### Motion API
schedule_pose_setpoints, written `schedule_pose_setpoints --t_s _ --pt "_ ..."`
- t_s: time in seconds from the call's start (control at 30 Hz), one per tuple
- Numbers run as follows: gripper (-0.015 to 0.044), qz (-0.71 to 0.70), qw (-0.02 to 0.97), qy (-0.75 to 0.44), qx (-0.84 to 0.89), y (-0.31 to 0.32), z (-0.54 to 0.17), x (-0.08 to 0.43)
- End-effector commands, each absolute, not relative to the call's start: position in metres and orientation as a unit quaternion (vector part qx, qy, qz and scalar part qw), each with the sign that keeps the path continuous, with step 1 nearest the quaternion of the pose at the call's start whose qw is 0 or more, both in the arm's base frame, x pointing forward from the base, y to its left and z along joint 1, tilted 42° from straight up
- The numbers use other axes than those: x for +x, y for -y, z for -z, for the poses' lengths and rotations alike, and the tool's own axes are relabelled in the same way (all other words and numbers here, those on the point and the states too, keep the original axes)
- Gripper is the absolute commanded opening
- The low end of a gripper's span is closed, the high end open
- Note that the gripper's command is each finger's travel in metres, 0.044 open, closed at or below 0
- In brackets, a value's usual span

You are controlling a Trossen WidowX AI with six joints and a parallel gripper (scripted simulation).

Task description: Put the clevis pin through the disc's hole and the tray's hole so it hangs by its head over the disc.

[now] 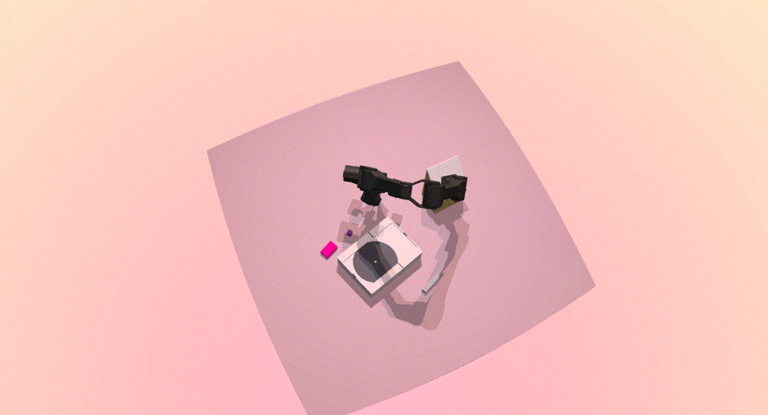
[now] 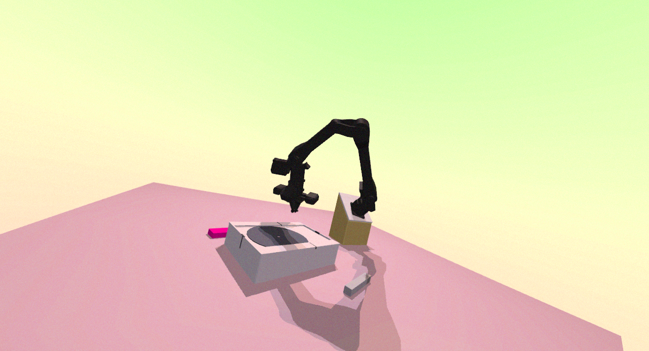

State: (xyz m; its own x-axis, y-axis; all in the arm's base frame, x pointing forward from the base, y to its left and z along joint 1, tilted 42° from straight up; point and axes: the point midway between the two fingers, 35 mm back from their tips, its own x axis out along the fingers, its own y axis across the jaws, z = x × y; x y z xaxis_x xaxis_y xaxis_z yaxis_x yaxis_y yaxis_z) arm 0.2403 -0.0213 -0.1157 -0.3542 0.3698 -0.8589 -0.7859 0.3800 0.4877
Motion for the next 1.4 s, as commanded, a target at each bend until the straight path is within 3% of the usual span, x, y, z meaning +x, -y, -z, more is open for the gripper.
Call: schedule_pose_setpoints --t_s 0.0,0.7,1.37 --pt "0.0 -0.517 0.55 -0.637 -0.154 0.018 0.114 0.244" --pt "0.0 -0.322 0.612 -0.721 0.03 -0.027 0.068 0.296" --pt "0.0 -0.14 0.597 -0.755 0.23 -0.08 0.016 0.33"
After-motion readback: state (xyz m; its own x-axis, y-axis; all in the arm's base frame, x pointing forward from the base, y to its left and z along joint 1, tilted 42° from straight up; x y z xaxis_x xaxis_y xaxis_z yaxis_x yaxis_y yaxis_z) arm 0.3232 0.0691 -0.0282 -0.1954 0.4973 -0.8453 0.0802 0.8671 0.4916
